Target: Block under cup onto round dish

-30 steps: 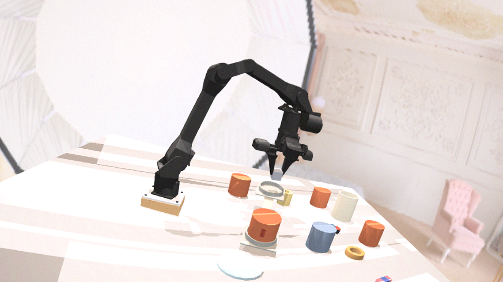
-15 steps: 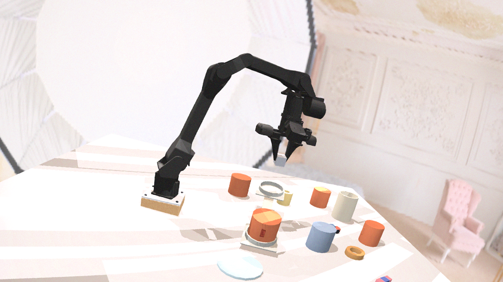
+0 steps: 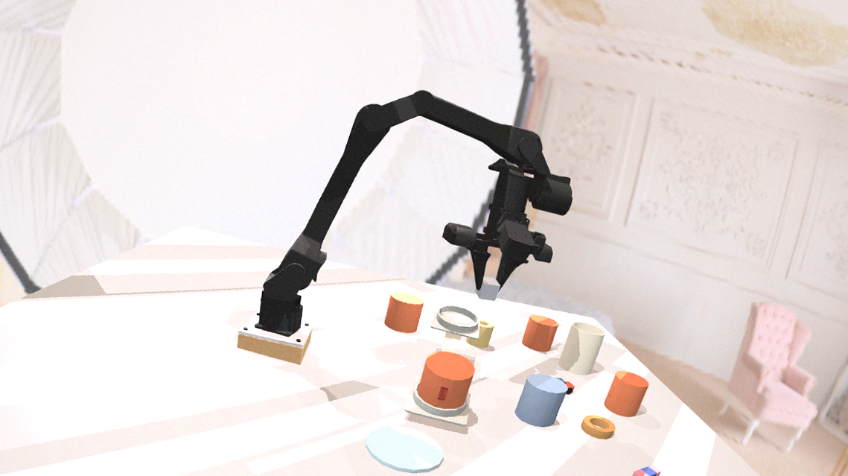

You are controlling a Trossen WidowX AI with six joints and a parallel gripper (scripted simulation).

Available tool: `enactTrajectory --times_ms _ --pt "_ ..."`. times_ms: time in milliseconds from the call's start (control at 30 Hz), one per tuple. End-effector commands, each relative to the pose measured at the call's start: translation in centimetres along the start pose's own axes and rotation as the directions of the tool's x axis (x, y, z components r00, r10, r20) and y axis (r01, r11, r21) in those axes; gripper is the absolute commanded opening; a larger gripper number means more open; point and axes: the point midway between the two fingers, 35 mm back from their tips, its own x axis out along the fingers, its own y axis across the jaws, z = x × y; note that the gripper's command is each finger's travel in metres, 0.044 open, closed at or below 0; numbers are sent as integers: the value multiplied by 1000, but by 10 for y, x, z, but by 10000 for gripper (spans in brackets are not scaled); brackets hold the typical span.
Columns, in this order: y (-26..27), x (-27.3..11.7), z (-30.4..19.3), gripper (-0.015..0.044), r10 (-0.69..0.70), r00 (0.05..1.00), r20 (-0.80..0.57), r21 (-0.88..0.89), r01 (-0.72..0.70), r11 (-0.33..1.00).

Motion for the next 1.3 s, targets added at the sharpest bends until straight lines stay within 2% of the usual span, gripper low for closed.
enactTrajectory --times_ms 0,567,1267 --pt "-2 7 26 0 -4 1000 8 -4 4 1000" --pt "-25 30 123 0 4 1000 17 19 -4 1000" --pt "-95 59 225 0 -12 1000 28 14 11 1000"
